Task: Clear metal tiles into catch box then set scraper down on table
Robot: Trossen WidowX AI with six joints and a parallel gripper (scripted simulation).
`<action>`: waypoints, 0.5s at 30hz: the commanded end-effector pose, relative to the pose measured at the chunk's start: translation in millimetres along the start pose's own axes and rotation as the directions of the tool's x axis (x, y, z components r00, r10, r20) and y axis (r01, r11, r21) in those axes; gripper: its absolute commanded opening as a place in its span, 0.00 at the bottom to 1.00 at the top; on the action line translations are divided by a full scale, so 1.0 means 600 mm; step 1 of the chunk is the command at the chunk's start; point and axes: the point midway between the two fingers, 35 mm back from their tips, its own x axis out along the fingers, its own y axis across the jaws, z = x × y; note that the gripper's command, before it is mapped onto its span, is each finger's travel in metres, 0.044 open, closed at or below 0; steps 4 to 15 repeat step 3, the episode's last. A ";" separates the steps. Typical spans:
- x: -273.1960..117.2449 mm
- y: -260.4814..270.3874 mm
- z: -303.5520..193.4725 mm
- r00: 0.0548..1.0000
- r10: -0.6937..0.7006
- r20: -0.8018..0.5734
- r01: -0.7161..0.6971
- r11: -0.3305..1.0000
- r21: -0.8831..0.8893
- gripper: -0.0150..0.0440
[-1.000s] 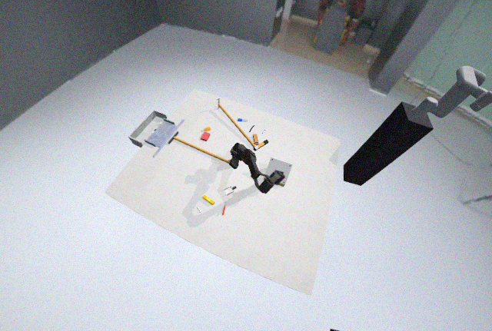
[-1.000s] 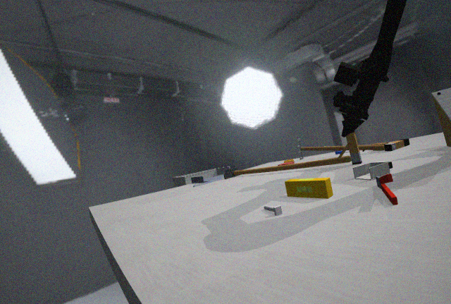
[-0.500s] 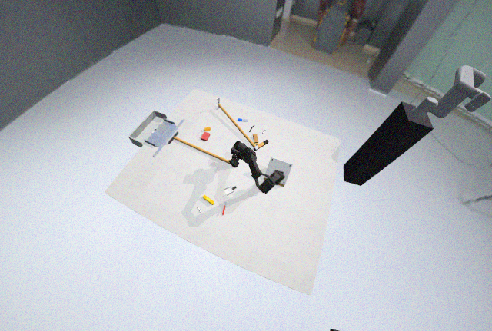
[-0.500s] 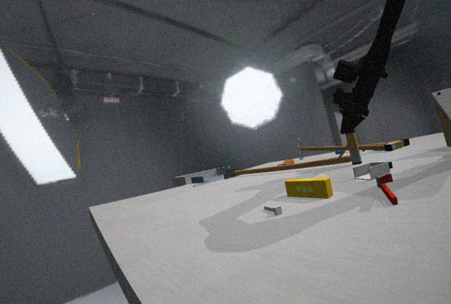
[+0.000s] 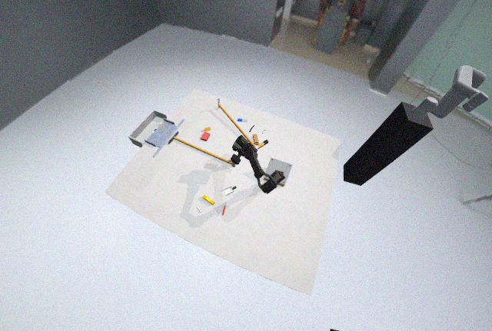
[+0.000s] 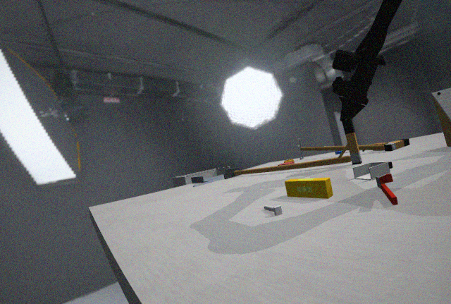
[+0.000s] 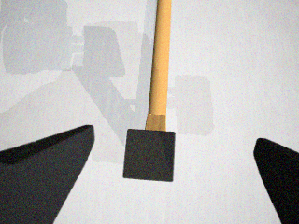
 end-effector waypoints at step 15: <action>-0.031 0.002 0.013 1.000 0.005 0.003 -0.005 1.000 -0.012 1.00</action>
